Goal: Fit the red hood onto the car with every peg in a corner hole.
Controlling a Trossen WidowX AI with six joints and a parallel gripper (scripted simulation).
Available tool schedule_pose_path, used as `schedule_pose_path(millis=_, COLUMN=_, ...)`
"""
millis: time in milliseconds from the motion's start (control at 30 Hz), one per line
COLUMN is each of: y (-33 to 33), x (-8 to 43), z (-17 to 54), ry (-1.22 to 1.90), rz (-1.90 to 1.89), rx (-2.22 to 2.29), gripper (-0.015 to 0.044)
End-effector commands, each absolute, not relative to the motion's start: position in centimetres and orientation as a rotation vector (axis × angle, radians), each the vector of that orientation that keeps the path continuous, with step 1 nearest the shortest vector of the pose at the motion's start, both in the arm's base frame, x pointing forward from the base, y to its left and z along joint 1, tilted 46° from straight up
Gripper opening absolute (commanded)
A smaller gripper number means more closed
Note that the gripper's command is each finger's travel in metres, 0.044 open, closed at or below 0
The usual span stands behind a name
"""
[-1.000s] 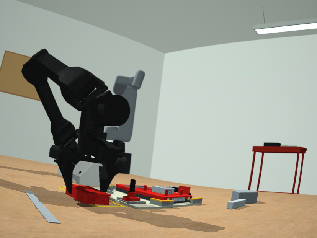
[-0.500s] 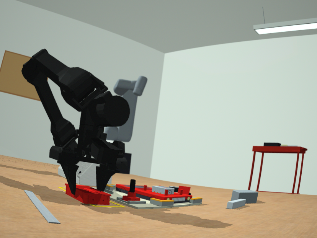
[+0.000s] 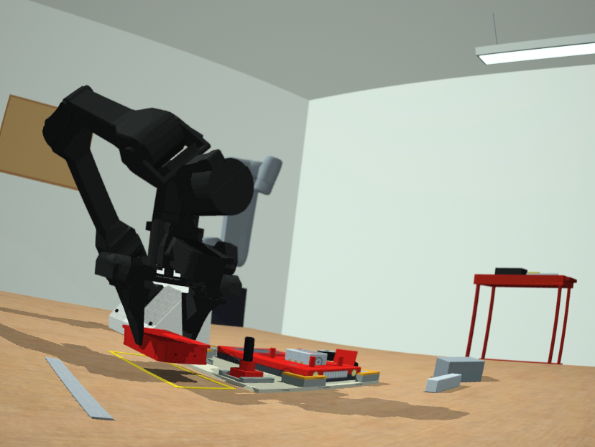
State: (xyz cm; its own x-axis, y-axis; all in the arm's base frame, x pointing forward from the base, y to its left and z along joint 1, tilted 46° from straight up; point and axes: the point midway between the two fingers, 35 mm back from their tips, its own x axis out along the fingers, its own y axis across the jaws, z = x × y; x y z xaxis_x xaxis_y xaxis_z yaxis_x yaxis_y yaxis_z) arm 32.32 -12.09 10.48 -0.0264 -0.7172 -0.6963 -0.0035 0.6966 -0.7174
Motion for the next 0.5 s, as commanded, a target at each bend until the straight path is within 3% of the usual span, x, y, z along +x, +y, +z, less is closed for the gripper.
schedule_pose_path(millis=0, y=-11.0, x=32.5, z=11.7, ry=1.491, rz=-0.635, rx=-0.62, gripper=0.0)
schedule_pose_path(millis=467, y=-7.3, x=32.6, z=15.2, ry=1.492, rz=-0.634, rx=-0.619, gripper=0.0)
